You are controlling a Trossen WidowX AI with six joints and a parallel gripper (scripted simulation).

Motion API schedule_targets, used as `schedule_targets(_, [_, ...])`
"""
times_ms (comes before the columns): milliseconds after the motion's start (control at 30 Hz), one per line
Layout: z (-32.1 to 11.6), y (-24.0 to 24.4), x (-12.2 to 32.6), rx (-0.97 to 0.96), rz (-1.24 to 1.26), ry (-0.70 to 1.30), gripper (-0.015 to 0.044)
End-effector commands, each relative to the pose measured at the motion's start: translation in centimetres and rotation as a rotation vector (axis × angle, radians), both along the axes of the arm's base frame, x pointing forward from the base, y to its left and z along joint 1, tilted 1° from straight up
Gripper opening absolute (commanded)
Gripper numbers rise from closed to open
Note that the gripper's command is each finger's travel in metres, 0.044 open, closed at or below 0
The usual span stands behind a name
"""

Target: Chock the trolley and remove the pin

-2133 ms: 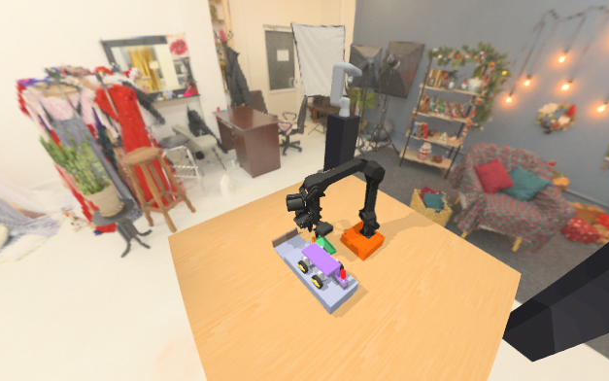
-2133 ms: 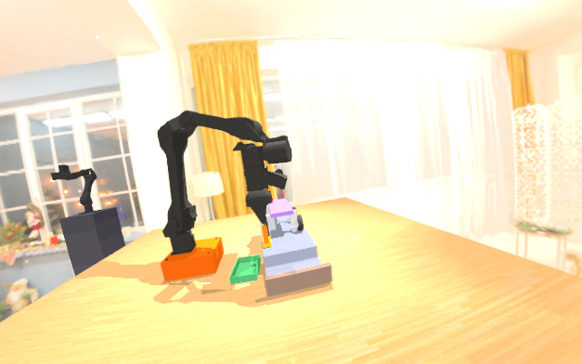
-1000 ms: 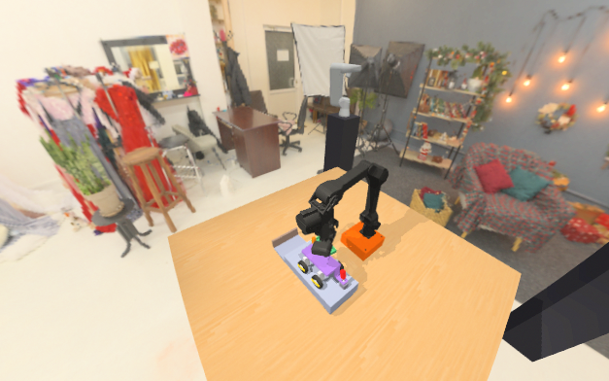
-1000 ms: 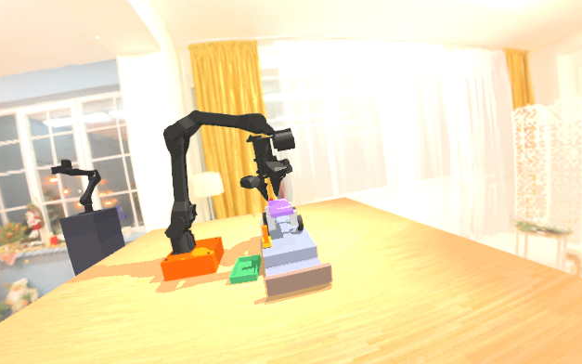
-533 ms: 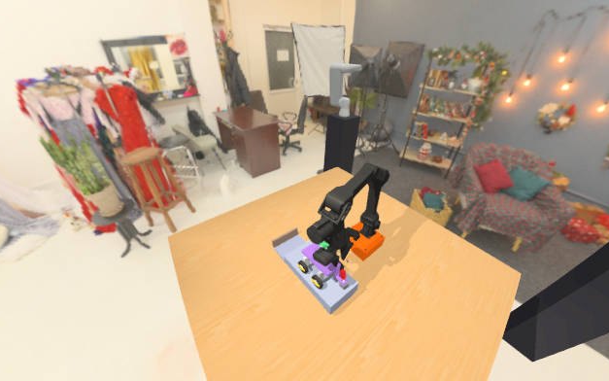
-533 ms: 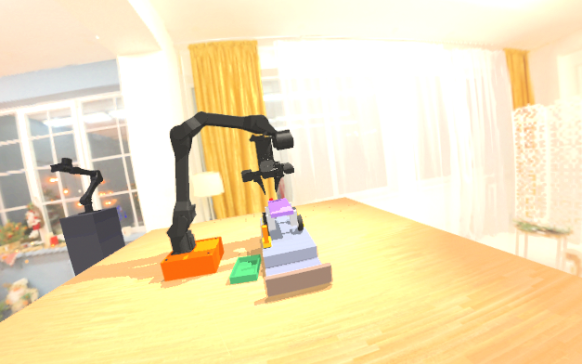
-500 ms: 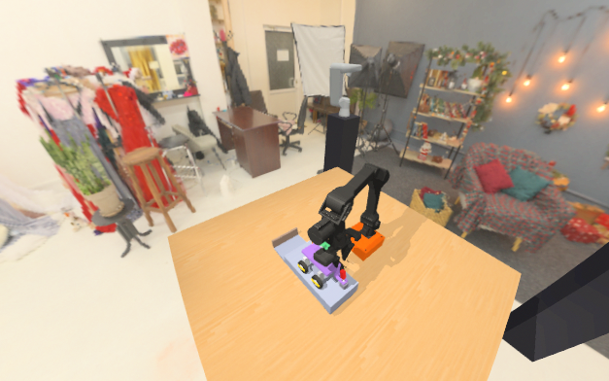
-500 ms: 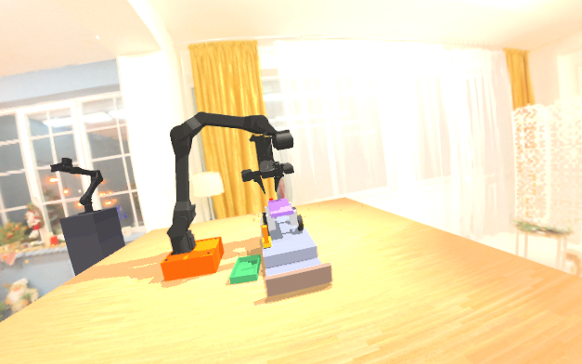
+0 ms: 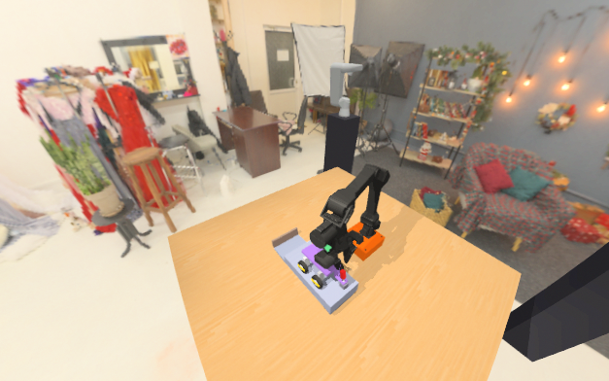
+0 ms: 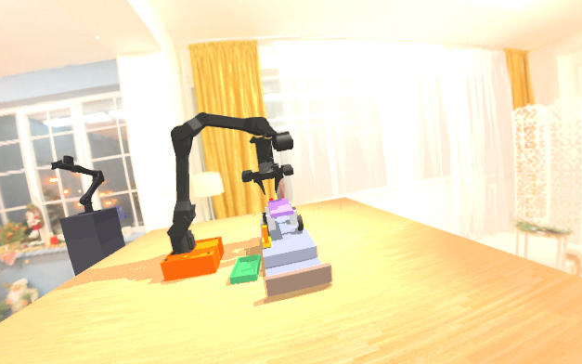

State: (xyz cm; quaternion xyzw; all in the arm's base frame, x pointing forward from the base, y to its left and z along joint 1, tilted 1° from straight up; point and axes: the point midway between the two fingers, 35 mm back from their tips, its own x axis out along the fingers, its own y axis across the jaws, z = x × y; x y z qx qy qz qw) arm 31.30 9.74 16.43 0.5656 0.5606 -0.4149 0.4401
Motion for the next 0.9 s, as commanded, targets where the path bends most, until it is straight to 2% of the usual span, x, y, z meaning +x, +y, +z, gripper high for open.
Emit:
schedule_targets(0, [-0.6, 0.2, 0.0, 0.003, -0.002, 0.003, 0.0190])
schedule_targets(867, [-4.0, 1.2, 0.1, 0.004, -0.002, 0.003, 0.0190])
